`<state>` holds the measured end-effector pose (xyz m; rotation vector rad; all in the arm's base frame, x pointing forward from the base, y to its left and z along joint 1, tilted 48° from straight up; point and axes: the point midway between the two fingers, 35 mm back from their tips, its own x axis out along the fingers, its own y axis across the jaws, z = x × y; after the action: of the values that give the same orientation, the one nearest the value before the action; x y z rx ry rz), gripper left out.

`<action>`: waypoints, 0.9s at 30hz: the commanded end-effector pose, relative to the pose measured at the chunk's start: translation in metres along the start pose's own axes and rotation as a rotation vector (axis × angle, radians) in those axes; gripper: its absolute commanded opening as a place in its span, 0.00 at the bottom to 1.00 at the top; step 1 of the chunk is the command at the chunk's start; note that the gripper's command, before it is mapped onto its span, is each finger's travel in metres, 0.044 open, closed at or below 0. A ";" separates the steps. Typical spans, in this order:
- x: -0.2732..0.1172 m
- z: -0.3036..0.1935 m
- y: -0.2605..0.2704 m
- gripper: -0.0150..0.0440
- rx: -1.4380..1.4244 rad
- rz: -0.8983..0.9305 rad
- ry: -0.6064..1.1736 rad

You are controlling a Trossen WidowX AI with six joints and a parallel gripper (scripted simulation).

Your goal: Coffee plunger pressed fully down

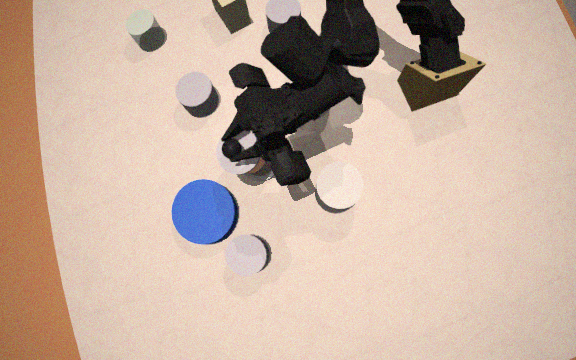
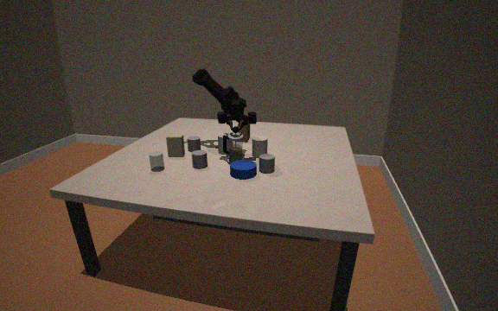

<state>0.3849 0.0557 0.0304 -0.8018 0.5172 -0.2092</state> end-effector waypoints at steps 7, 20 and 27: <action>0.000 0.000 0.000 0.87 0.000 0.001 0.001; -0.039 0.036 -0.001 1.00 -0.001 0.006 0.015; -0.065 0.050 -0.006 1.00 -0.005 0.002 0.015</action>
<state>0.3591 0.1103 0.0902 -0.7927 0.5137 -0.2036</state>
